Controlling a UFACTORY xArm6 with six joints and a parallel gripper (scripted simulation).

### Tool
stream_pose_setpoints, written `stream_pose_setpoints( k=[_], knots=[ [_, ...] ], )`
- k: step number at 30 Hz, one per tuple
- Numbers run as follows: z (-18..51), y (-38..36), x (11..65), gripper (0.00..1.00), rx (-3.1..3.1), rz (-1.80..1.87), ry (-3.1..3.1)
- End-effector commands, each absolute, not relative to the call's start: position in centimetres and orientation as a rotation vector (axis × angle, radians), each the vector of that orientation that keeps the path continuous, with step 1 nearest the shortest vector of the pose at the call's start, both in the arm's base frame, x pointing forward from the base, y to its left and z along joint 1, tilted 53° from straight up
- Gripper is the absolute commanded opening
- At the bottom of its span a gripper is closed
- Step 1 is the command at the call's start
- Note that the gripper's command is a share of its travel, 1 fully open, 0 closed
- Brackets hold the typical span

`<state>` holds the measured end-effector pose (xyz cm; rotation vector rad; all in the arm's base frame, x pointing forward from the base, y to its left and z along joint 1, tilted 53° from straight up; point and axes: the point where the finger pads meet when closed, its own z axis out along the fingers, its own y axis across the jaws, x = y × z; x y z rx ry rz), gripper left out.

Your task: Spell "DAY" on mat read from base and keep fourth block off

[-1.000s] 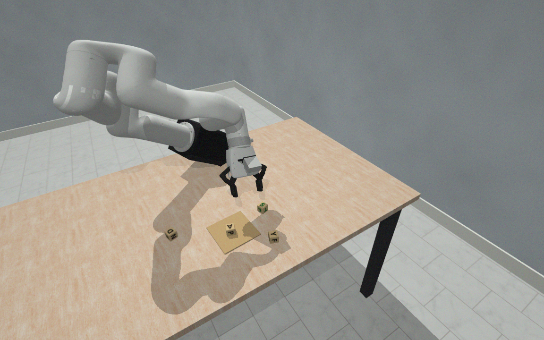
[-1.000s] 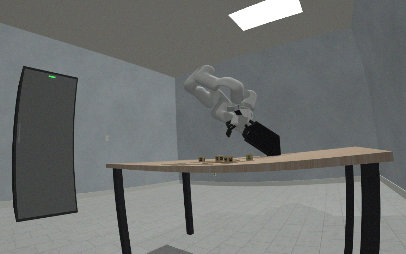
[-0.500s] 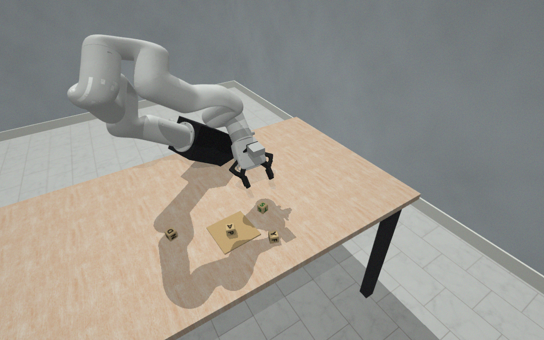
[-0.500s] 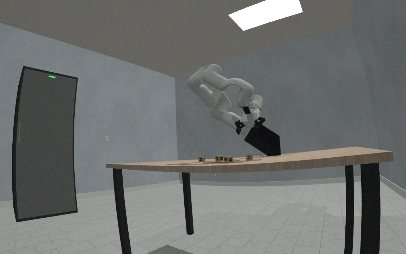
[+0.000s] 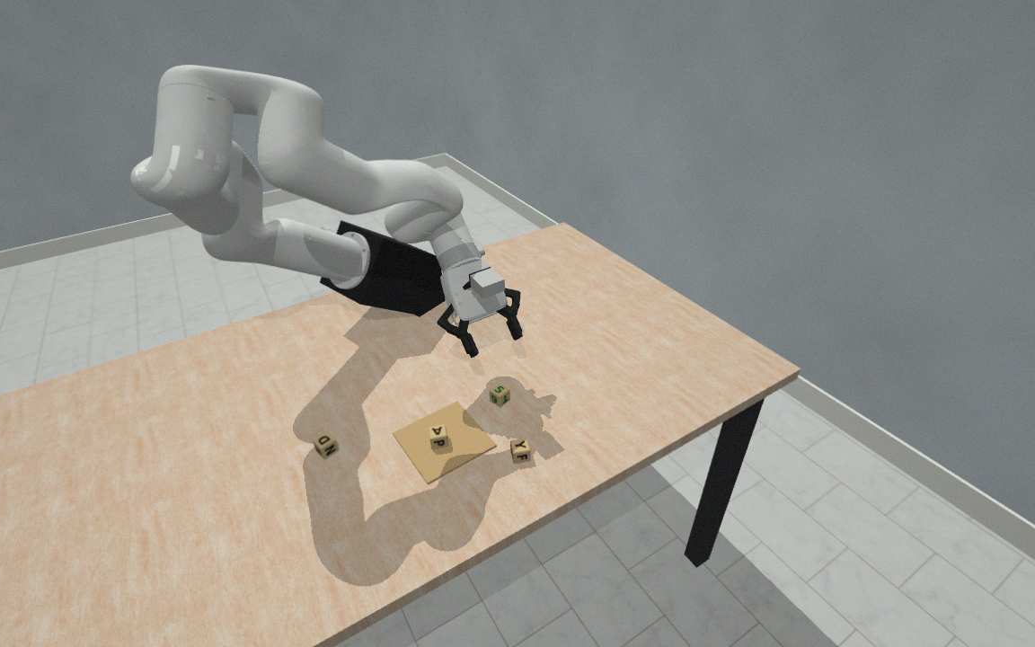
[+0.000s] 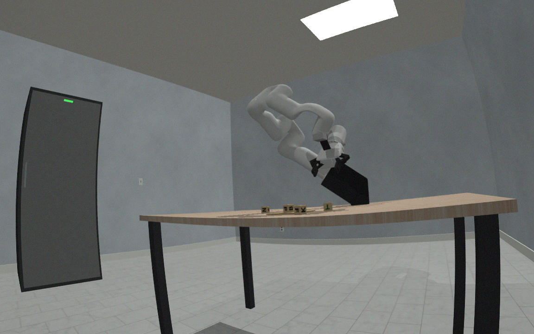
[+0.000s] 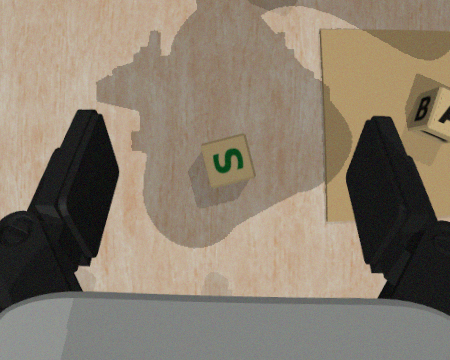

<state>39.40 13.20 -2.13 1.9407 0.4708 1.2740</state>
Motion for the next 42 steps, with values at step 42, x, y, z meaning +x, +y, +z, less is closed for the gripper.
stream_pose_setpoints(
  k=[42],
  knots=[
    [2.9,13.6,50.0,1.00,1.955,1.273,0.468]
  ],
)
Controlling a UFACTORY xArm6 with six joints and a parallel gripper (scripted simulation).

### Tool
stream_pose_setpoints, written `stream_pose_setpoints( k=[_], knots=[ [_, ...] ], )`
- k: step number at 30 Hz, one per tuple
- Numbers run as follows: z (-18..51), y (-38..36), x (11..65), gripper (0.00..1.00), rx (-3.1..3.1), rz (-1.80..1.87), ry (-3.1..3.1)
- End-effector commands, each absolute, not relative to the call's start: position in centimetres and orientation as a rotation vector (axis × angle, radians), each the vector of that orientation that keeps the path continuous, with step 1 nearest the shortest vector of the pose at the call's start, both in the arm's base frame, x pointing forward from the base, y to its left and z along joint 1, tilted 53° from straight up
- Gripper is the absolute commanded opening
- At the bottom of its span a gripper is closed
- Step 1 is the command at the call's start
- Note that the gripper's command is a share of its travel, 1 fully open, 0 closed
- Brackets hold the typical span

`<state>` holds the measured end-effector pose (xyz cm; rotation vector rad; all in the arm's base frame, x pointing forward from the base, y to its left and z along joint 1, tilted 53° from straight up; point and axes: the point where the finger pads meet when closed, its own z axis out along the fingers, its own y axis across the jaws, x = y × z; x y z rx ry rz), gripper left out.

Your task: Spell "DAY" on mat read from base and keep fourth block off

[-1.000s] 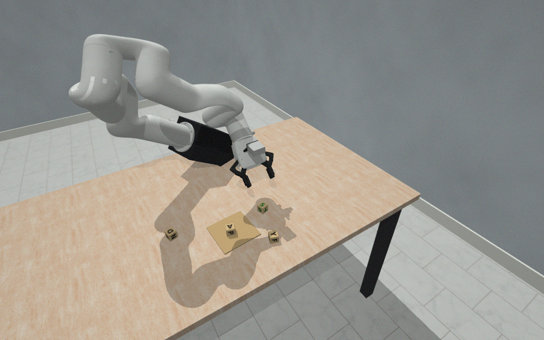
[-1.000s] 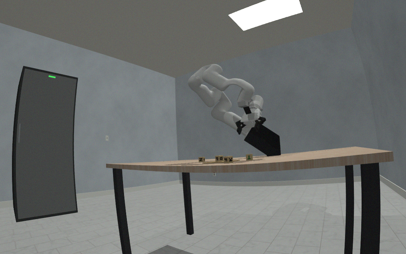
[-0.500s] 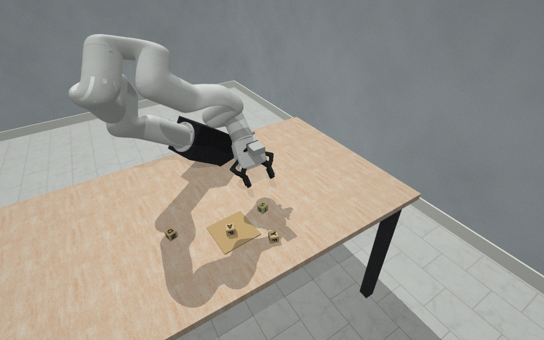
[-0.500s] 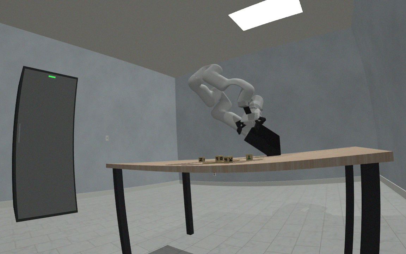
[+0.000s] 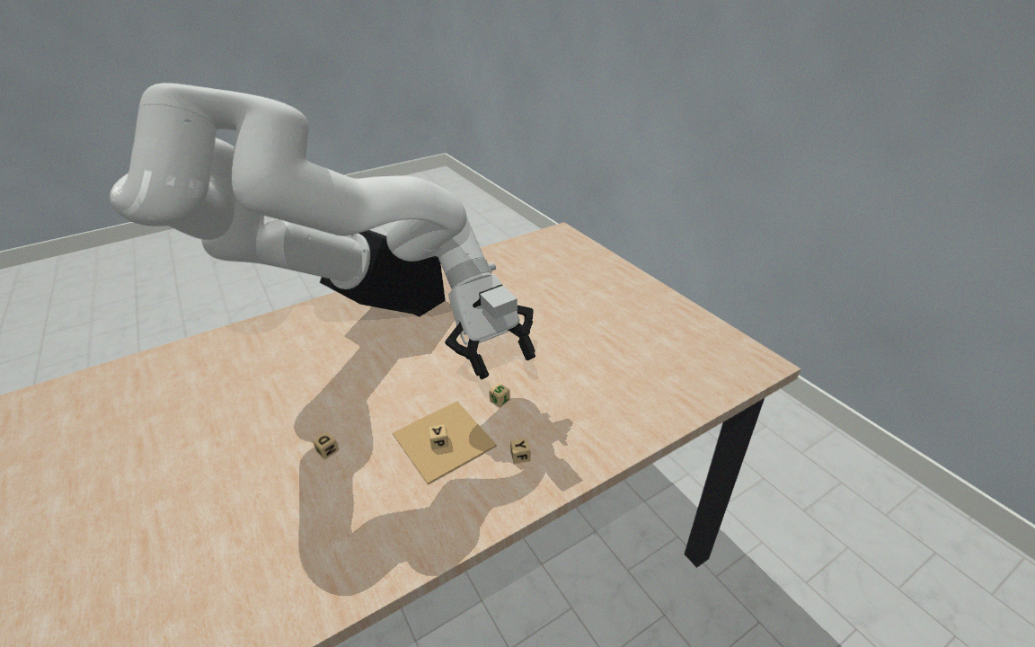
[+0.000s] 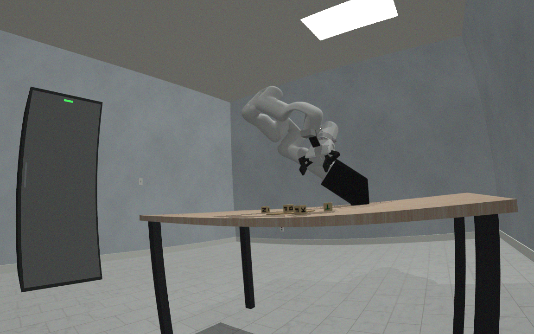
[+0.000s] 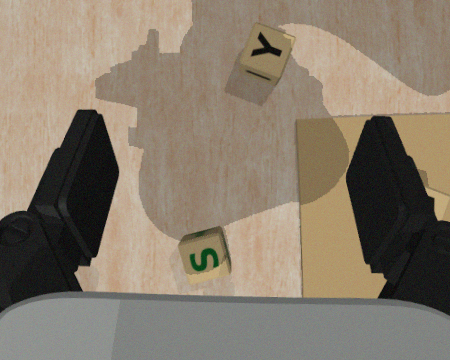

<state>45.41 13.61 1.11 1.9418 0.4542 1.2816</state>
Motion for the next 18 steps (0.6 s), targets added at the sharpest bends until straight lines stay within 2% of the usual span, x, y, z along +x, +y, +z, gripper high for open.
stream_pose_setpoints(
  k=[1,18],
  knots=[
    [3.6,13.4,50.9,1.00,1.950,1.275,0.469],
    [4.7,13.0,52.4,1.00,1.941,1.277,0.471]
  ],
)
